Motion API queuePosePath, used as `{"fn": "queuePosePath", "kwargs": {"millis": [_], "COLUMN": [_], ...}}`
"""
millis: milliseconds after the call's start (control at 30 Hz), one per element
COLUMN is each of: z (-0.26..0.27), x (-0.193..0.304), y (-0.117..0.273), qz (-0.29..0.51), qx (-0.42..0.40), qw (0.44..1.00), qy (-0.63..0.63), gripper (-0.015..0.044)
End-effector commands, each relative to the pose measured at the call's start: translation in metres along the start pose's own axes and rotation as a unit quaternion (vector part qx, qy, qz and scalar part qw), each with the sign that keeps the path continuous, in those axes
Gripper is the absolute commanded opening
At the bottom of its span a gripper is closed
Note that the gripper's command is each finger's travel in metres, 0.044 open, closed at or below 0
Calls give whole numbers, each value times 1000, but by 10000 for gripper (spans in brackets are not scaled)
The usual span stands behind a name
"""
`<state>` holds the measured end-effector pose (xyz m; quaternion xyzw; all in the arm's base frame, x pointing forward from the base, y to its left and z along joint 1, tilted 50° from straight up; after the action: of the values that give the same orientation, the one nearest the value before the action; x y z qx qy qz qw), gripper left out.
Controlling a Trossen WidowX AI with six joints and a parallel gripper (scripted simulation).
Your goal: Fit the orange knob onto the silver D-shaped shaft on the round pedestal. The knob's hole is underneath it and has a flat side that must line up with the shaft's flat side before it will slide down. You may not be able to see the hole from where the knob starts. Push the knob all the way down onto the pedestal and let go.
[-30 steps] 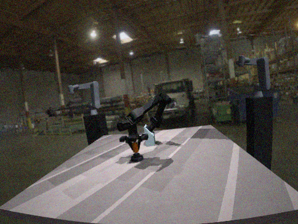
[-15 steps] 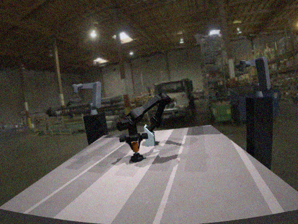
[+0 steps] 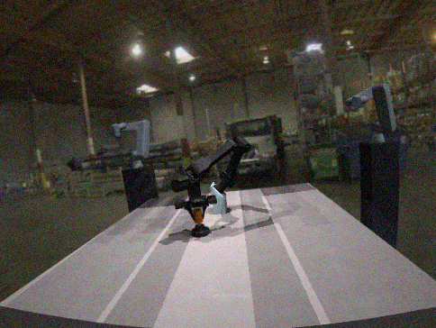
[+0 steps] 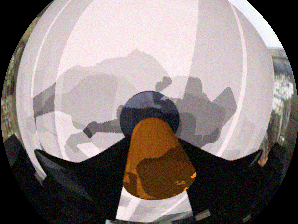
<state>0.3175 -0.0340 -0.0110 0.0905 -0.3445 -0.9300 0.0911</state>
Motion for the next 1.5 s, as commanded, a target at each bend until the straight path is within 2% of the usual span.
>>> {"fn": "queuePosePath", "kwargs": {"millis": [0, 533, 800, 1467], "z": [0, 0, -1, 0], "x": [0, -1, -1, 0], "y": [0, 4, 3, -1], "qz": [-2, -2, -2, -2], "qx": [-1, -1, -1, -1], "qw": [1000, 1000, 994, 994], "qy": [3, 3, 108, 108], "gripper": [0, 0, 0, 0]}}
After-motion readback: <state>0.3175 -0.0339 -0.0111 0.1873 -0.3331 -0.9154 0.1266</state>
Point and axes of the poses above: the point midway between the two fingers, 35 mm back from their tips, its own y axis back along the fingers, its own z axis across the jaws, x = y × z, the point moved 8 cm from there along y, back along the fingers, and after that the axes turned 6 degrees about -y, right-handed, at the moved point
